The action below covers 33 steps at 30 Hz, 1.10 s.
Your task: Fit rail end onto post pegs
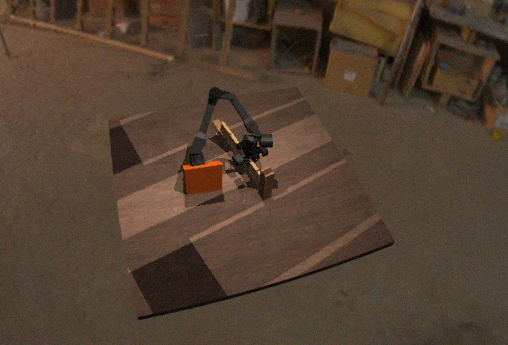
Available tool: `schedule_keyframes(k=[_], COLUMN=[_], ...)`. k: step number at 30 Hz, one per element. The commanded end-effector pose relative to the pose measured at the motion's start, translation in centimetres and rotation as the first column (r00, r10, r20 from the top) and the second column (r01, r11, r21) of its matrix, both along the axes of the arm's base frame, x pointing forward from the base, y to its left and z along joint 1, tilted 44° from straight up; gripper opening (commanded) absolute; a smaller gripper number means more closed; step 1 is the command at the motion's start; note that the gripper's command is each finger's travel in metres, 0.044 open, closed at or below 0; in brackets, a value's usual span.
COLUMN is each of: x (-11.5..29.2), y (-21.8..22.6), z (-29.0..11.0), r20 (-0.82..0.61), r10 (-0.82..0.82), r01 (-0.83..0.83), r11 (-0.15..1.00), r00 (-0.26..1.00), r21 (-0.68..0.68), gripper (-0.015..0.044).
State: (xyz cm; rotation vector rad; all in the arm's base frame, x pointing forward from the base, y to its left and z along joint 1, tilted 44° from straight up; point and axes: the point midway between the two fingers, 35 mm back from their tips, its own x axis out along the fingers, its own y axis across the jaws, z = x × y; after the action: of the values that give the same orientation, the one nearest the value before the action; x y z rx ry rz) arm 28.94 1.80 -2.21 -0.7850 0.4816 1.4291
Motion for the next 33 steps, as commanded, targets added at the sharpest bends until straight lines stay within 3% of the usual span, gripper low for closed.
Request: schedule_keyframes(k=[1, 33], x=[0.32, 0.44], y=[-0.39, -0.95], z=[0.08, -0.41], r20=[0.009, 0.009], r10=[-0.006, -0.006], r01=[0.006, 0.006], r11=[1.000, 1.000], r00=[1.000, 1.000], r21=[-0.004, -0.004], gripper=[0.0000, 0.0000])
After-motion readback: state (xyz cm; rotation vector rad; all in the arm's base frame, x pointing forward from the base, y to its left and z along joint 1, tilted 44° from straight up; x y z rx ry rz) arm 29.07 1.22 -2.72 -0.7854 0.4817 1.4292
